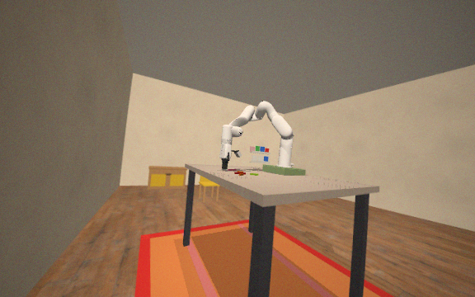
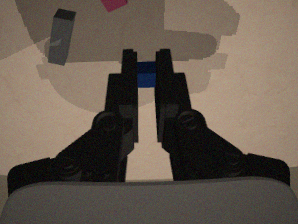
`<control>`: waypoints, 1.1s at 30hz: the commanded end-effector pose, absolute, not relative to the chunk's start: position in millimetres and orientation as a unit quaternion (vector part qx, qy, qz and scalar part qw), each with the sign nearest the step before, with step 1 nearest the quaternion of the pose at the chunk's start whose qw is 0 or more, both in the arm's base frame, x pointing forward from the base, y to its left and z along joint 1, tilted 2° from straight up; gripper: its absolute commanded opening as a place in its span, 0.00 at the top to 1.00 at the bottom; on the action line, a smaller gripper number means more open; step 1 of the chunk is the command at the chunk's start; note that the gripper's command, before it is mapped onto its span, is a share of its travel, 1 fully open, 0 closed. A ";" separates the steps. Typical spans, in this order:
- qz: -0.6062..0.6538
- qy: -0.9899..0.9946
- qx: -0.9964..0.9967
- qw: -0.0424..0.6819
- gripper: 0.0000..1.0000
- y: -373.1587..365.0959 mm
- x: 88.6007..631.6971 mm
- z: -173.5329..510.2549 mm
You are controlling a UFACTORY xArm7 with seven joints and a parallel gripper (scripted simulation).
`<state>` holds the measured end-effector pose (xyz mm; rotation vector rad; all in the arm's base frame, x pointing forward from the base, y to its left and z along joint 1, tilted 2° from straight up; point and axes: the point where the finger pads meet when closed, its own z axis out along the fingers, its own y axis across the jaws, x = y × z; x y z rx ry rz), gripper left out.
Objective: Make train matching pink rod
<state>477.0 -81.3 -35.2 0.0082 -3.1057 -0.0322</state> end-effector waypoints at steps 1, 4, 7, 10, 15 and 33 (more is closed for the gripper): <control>-0.010 -1.000 0.003 0.016 0.96 -81.5 478.7 -33.7; -0.010 -1.000 0.003 0.016 0.96 -81.5 478.7 -33.7; -0.010 -1.000 0.003 0.016 0.96 -81.5 478.7 -33.7; -0.010 -1.000 0.003 0.016 0.96 -81.5 478.7 -33.7; -0.010 -1.000 0.003 0.016 0.96 -81.5 478.7 -33.7; -0.010 -1.000 0.003 0.016 0.96 -81.4 478.4 -42.6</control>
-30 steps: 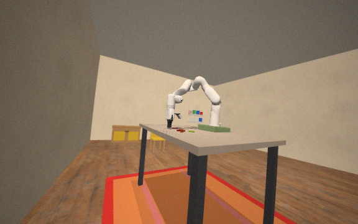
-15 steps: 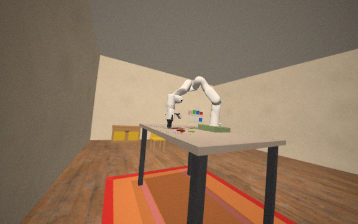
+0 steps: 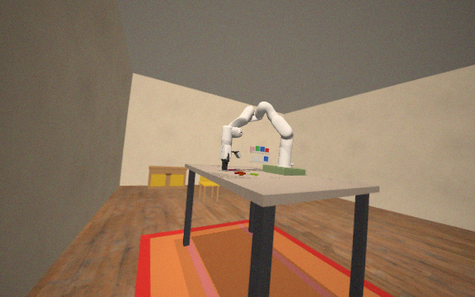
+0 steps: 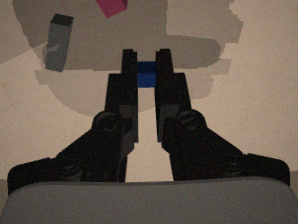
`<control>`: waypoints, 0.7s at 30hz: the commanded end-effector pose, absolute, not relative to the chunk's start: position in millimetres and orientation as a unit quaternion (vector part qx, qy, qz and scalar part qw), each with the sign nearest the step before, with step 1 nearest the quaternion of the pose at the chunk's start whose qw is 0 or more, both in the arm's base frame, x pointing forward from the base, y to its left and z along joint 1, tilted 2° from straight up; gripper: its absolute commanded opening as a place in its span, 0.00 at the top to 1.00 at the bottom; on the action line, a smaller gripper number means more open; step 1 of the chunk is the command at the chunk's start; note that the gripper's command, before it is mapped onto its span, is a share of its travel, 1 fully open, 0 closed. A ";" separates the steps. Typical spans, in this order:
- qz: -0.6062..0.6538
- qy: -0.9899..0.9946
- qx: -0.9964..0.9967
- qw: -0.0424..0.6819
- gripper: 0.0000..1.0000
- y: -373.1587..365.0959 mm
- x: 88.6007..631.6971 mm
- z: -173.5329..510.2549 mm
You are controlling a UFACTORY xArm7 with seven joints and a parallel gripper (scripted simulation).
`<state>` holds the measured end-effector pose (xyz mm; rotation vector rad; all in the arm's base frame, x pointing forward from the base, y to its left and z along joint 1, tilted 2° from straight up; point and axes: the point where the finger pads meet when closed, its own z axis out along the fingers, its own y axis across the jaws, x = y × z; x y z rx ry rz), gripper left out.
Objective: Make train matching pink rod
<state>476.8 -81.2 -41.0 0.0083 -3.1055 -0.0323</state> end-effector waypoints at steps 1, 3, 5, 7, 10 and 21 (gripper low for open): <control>-0.010 -1.000 0.003 0.016 0.96 -81.3 478.4 -43.3; -0.010 -1.000 0.003 0.016 0.96 -81.3 478.4 -44.3; -0.010 -1.000 0.003 0.016 0.96 -81.3 478.3 -44.8; -0.010 -1.000 0.003 0.016 0.96 -81.3 478.3 -44.8; -0.010 -1.000 0.003 0.016 0.96 -81.3 478.3 -45.0; -0.010 -1.000 0.003 0.016 0.96 -81.3 478.3 -45.0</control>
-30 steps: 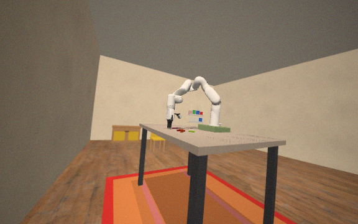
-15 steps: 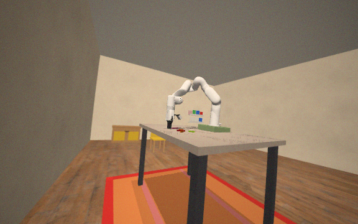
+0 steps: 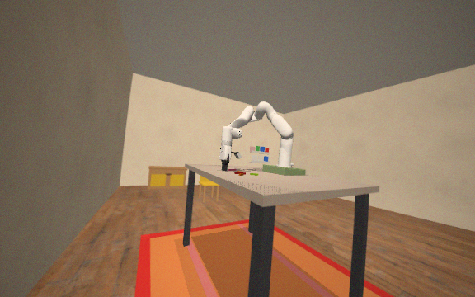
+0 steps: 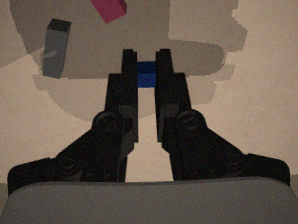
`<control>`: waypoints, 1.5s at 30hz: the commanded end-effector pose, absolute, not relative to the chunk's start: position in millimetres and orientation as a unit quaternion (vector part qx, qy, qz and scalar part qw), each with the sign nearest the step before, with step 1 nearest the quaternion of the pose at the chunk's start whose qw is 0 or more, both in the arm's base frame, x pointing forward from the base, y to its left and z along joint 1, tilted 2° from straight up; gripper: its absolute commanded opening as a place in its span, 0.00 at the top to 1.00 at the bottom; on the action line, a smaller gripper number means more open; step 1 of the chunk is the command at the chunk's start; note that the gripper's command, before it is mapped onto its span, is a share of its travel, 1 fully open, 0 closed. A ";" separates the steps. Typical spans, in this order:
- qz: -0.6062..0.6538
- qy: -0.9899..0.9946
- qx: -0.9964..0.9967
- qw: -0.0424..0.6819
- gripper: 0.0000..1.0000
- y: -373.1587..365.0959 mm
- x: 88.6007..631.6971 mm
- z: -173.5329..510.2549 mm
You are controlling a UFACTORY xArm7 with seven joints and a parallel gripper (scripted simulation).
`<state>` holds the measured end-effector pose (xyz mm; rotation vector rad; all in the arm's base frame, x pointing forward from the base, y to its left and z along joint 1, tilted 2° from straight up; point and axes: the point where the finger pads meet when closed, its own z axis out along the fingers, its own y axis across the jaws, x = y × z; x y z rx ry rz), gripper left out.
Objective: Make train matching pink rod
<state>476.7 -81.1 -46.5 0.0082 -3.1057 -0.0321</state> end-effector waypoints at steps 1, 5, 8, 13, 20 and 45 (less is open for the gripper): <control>-0.010 -1.000 0.003 0.016 0.96 -81.3 478.3 -45.0; -0.010 -1.000 0.003 0.016 0.96 -81.3 478.3 -45.0; -0.010 -1.000 0.003 0.016 0.96 -81.3 478.3 -45.0; -0.010 -1.000 0.003 0.016 0.96 -81.3 478.3 -45.0; -0.010 -1.000 0.003 0.016 0.96 -81.3 478.3 -45.0; -0.010 -1.000 0.003 0.016 0.76 -81.3 478.3 -45.0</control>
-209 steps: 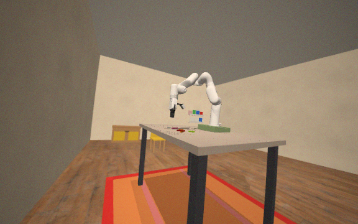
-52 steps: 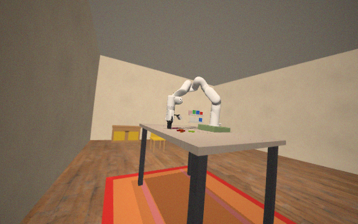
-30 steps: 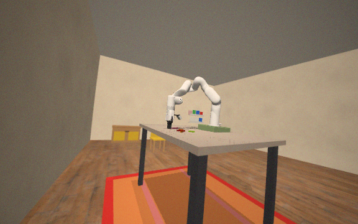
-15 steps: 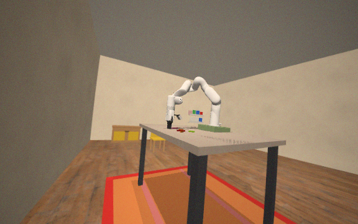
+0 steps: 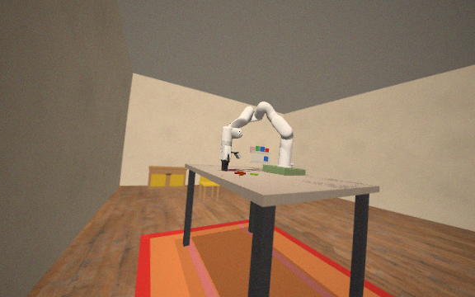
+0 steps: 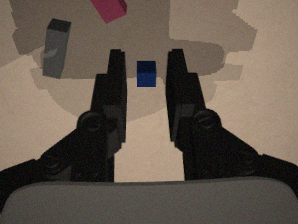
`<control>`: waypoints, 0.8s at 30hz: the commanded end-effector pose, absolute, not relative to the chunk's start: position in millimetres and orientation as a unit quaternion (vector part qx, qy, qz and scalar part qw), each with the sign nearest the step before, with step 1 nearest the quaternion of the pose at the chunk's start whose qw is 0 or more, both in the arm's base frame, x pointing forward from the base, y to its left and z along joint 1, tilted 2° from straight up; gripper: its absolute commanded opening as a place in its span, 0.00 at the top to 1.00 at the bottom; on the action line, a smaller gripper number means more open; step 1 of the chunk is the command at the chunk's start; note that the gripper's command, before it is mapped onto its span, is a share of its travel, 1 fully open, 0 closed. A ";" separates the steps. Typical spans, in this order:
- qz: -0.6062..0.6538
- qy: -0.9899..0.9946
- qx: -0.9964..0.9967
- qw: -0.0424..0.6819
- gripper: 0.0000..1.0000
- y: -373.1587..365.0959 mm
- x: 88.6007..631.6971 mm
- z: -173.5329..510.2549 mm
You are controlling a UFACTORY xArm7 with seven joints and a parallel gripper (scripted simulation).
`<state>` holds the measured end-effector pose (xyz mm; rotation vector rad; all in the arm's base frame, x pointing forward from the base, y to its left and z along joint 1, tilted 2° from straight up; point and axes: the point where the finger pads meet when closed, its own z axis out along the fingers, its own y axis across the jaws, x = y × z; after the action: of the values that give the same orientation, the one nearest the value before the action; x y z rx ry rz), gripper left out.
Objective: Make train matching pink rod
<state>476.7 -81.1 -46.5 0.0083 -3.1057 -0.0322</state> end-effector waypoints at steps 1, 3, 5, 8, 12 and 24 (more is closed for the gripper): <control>-0.010 -1.000 0.003 0.016 0.76 -81.3 478.3 -45.0; -0.010 -1.000 0.003 0.016 0.76 -81.3 478.3 -44.8; -0.010 -1.000 0.003 0.016 0.76 -81.3 478.4 -43.2; -0.010 -1.000 0.003 0.016 0.76 -81.4 478.5 -39.7; -0.010 -1.000 0.003 0.016 0.76 -81.6 478.8 -30.1; -0.010 -1.000 0.003 0.016 0.76 -82.8 480.7 30.4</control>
<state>479.6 -81.8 6.8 0.0090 -3.1074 -0.0277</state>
